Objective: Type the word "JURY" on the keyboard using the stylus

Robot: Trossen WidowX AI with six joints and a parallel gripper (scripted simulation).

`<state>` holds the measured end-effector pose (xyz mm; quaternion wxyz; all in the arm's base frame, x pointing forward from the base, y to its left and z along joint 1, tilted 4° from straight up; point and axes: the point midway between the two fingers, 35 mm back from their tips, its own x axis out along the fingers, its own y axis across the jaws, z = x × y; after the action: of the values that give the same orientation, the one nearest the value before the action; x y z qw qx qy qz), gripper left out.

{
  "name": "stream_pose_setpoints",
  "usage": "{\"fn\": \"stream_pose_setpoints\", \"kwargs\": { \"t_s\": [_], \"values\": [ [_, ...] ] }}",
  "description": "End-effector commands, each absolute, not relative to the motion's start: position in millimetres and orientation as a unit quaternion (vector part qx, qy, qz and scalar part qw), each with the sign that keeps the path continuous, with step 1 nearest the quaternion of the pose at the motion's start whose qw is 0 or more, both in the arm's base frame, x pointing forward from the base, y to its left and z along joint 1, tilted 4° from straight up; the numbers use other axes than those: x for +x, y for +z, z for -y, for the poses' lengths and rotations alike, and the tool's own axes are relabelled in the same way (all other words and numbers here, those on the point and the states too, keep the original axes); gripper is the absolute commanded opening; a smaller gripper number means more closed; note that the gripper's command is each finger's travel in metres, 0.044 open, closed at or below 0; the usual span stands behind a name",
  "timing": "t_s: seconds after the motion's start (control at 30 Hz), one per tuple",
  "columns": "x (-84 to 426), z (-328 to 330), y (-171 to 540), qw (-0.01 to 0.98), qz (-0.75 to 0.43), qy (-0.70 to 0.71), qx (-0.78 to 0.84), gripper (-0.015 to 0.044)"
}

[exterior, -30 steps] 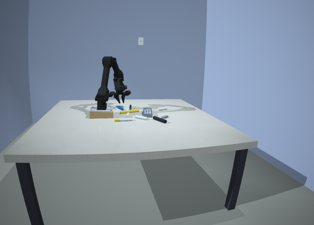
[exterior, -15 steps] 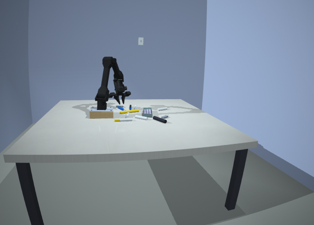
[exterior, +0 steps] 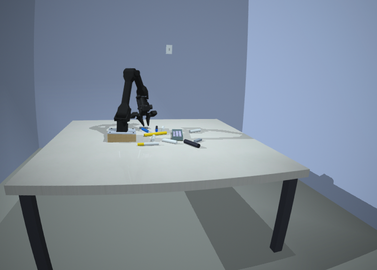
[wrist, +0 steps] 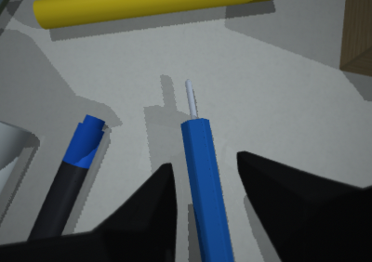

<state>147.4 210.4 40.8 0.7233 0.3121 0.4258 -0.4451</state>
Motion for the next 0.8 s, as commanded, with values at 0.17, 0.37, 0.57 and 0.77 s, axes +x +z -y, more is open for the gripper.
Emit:
{"fn": "stream_pose_setpoints", "kwargs": {
  "t_s": [0.17, 0.37, 0.57, 0.77],
  "values": [
    [147, -210, 34, 0.724, -0.423, -0.448, 0.31, 0.015],
    [148, -210, 31, 0.724, -0.423, -0.448, 0.31, 0.015],
    [148, -210, 28, 0.724, -0.423, -0.448, 0.31, 0.015],
    [148, -211, 25, 0.724, -0.423, -0.448, 0.31, 0.015]
  ]
}}
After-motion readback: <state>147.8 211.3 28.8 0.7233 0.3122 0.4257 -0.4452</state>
